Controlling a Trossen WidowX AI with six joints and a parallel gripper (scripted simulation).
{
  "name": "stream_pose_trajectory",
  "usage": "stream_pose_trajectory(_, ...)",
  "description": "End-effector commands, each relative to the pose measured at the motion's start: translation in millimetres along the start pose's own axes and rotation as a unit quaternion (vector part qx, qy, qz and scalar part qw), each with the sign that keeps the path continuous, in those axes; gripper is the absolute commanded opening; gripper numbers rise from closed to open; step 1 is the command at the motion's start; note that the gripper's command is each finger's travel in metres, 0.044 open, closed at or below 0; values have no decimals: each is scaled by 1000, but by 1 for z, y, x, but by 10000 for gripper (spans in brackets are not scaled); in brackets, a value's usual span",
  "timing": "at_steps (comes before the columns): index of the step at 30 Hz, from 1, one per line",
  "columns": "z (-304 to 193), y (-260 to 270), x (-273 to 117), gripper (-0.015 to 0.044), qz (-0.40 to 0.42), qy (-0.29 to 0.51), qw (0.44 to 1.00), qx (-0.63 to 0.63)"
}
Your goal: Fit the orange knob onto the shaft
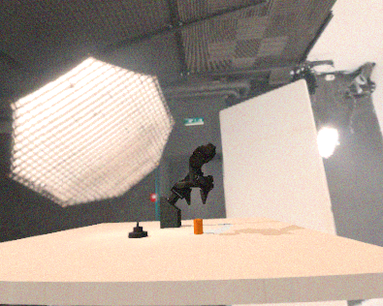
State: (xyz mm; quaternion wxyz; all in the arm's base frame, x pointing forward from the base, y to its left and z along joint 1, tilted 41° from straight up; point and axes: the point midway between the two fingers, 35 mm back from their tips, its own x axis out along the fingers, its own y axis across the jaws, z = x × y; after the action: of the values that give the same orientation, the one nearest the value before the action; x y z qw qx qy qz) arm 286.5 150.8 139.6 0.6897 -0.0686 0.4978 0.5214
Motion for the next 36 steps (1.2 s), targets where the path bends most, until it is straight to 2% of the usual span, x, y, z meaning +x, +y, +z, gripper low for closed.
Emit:
stream_pose_trajectory(1,1,1,0,440,1,-3,964,268)
stream_pose_trajectory(4,1,1,0,440,1,-3,917,400)
stream_pose_trajectory(6,1,1,0,440,1,-3,903,430)
stream_pose_trajectory(20,1,1,0,440,1,-3,903,430)
stream_pose_trajectory(24,2,-1,31,440,2,-3,903,430)
stream_pose_trajectory(36,2,0,49,440,3,-3,903,430)
